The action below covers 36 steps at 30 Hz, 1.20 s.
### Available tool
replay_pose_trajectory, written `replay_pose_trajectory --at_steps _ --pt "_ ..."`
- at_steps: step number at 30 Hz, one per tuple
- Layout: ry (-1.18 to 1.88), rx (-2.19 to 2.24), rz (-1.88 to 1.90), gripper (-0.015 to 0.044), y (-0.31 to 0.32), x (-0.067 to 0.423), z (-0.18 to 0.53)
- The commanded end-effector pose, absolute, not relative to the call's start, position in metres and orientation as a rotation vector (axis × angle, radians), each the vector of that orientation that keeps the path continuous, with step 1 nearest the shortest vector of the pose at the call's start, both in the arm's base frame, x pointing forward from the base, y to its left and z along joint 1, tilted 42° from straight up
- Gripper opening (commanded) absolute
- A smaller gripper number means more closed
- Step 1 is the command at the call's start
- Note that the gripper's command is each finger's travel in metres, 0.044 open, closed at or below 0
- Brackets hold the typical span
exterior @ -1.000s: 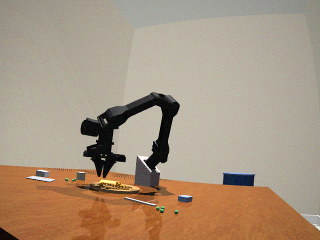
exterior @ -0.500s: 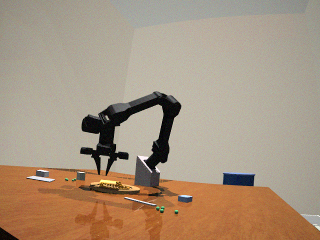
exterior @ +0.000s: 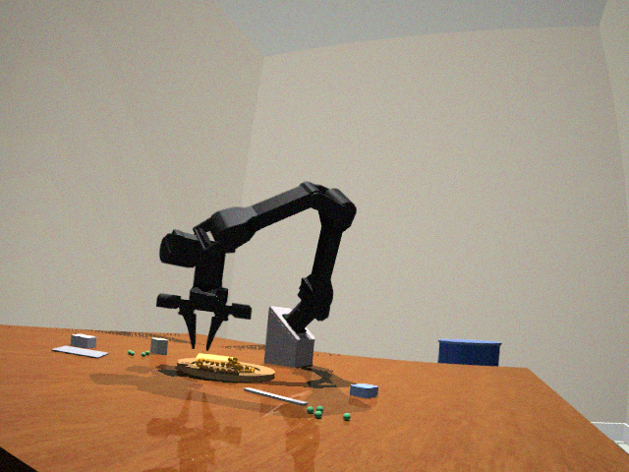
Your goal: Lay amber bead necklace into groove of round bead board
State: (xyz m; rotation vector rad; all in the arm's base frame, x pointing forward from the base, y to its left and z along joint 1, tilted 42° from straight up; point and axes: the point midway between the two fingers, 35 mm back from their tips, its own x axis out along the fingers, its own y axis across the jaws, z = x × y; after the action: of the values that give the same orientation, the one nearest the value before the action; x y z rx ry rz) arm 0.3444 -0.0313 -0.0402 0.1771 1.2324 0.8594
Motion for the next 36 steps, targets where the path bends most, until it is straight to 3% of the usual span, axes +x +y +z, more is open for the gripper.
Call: replay_pose_trajectory --at_steps 1,20,25,36 --pt "1.234 0.182 0.862 0.012 -0.026 0.344 -0.045" --pt "1.235 0.187 0.869 0.012 -0.01 0.344 -0.061" --pt "1.236 0.18 0.867 0.0 -0.012 0.345 -0.06" --pt "1.236 0.18 0.867 0.0 -0.012 0.345 -0.06"
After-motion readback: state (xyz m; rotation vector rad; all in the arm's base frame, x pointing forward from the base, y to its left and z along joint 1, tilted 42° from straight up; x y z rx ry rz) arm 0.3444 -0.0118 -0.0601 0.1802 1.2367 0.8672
